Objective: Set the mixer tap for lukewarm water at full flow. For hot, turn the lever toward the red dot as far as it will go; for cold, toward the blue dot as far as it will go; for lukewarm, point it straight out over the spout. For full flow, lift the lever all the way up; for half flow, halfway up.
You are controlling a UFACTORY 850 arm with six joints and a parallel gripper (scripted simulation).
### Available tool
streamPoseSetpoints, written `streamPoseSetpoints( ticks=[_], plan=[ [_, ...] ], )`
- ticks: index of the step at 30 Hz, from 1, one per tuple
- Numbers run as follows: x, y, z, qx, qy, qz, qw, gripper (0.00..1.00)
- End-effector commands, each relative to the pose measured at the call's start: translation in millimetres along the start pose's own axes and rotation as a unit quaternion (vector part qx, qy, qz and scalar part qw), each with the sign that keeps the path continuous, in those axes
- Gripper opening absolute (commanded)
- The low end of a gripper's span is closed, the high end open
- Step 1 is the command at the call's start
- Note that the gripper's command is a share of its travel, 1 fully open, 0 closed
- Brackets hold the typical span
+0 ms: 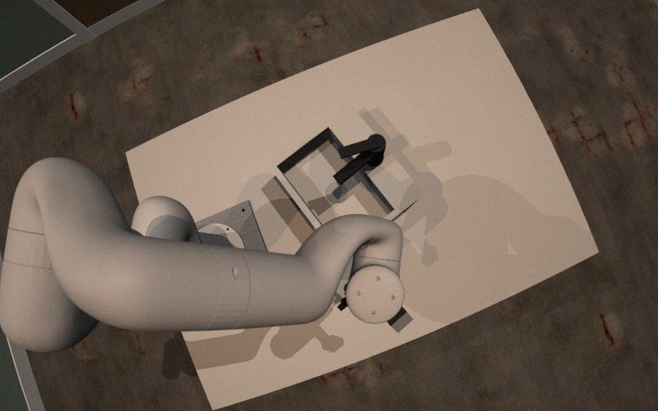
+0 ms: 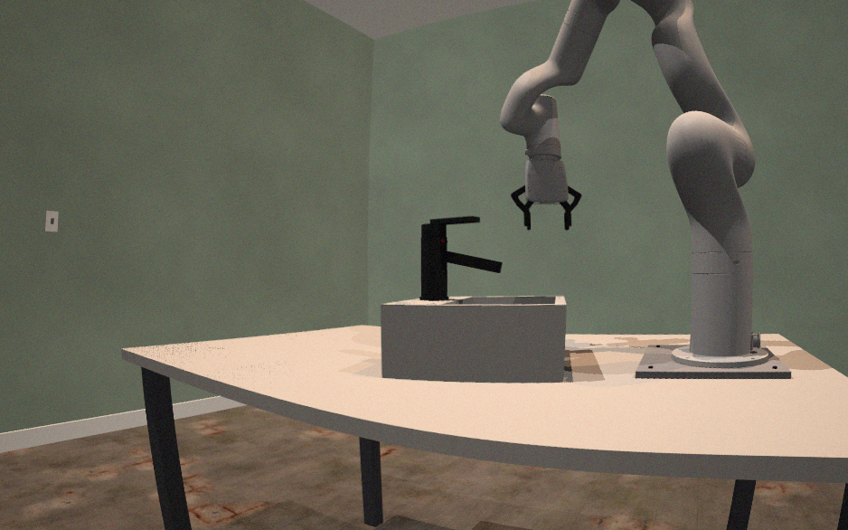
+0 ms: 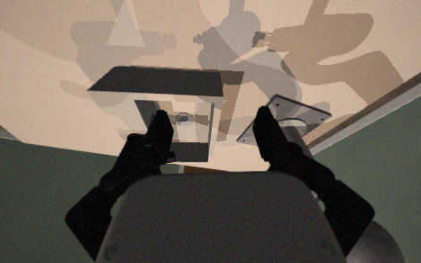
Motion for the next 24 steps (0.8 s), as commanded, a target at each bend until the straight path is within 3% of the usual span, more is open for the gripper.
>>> streamPoseSetpoints(
  ticks=[1,6,7,9,10,12,13,15,16,17,19,22,24],
  plan=[
    [38.1,-56.6,17.3,-0.003,-0.002,0.139,0.99,1.0],
    [76.7,-99.6,31.3,-0.003,-0.001,0.237,0.972,1.0],
    [87.9,-105.0,34.0,-0.002,-0.001,0.277,0.961,1.0],
    [87.9,-105.0,34.0,-0.002,-0.001,0.277,0.961,1.0],
    [114.7,-126.1,42.2,-0.002,0.0,0.343,0.939,1.0],
    [128.3,-138.4,46.7,-0.002,-0.001,0.357,0.934,1.0],
    [138.9,-142.1,49.2,-0.002,0.0,0.4,0.916,1.0],
    [156.8,-156.9,54.9,-0.002,0.0,0.405,0.914,1.0],
    [168.4,-161.0,57.8,-0.002,0.0,0.445,0.896,1.0],
    [177.8,-167.9,60.6,-0.002,0.0,0.445,0.896,1.0],
    [199.8,-176.4,66.3,-0.001,0.001,0.498,0.867,1.0],
    [227.9,-190.2,73.9,-0.001,0.001,0.521,0.853,1.0],
    [230.2,-190.9,74.5,-0.001,0.001,0.525,0.851,1.0]
  ],
)
Point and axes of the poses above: the point where the finger pads meet when closed, its own z axis back along the fingers, its own y axis across the jaws, x = y × z, the point moved 1 cm from there along z, back along the fingers, and after that the axes turned 5 degrees about z, right-handed, at the moved point
